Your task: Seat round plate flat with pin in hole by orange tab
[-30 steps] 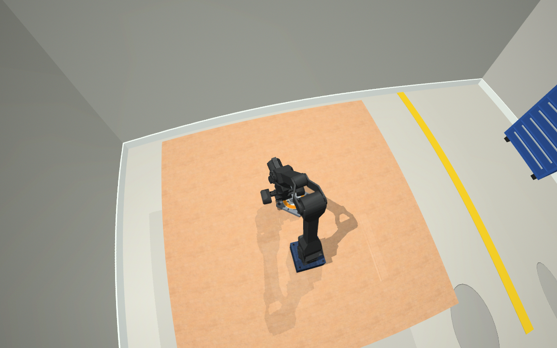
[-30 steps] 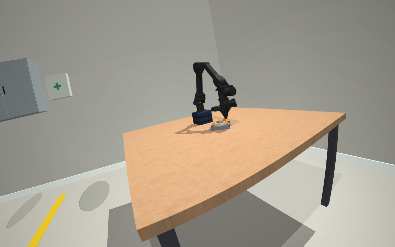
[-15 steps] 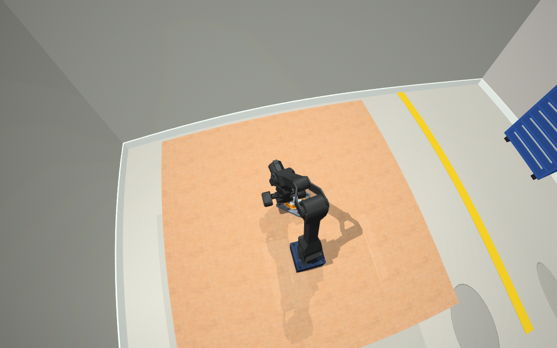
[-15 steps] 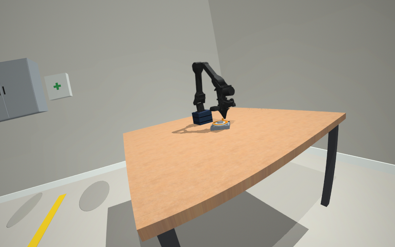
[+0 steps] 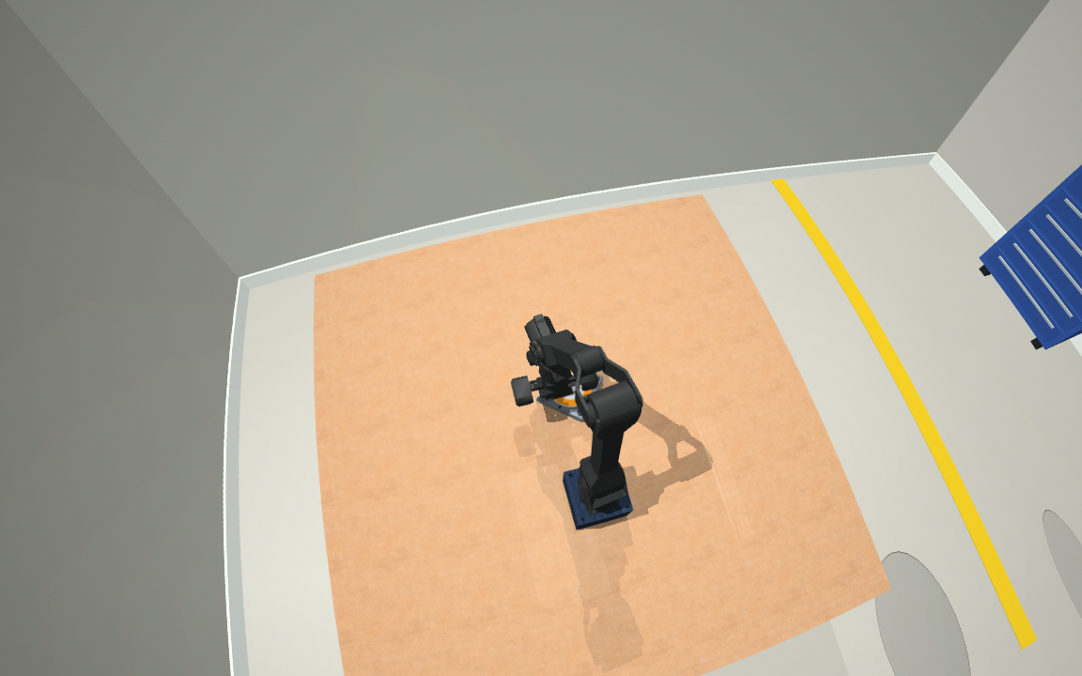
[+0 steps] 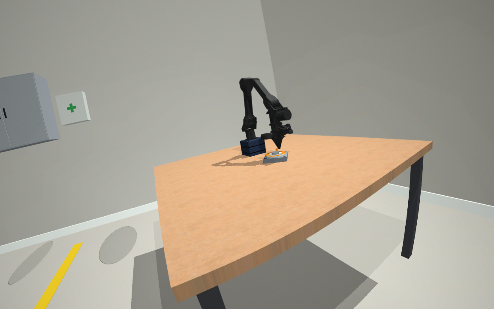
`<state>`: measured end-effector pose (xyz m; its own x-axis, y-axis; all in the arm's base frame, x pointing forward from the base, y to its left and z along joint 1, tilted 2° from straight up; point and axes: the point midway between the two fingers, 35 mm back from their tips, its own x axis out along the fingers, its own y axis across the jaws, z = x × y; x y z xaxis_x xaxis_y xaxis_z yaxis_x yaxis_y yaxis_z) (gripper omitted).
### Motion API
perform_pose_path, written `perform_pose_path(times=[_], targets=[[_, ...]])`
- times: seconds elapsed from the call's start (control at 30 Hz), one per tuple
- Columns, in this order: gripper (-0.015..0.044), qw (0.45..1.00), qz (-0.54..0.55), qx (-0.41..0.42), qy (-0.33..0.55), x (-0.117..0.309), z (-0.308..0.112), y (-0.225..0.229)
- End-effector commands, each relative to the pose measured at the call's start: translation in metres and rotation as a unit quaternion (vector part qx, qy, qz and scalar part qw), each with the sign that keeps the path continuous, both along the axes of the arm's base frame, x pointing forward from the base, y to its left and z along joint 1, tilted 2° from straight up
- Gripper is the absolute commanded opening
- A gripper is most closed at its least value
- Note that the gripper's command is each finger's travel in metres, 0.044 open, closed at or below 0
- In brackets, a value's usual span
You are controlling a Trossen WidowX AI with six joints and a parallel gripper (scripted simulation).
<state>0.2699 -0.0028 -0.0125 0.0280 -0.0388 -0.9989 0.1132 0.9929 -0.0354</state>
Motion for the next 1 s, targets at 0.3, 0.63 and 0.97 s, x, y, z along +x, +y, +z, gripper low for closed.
perform_pose_path(times=[0.3,0.63,0.97], targets=[[0.0000,1.000,0.001,-0.002,0.003,-0.005,0.027,0.000],[0.0000,1.000,0.003,0.000,0.004,-0.008,0.034,0.001],[0.0000,1.000,0.003,0.000,0.004,-0.008,0.034,0.001]])
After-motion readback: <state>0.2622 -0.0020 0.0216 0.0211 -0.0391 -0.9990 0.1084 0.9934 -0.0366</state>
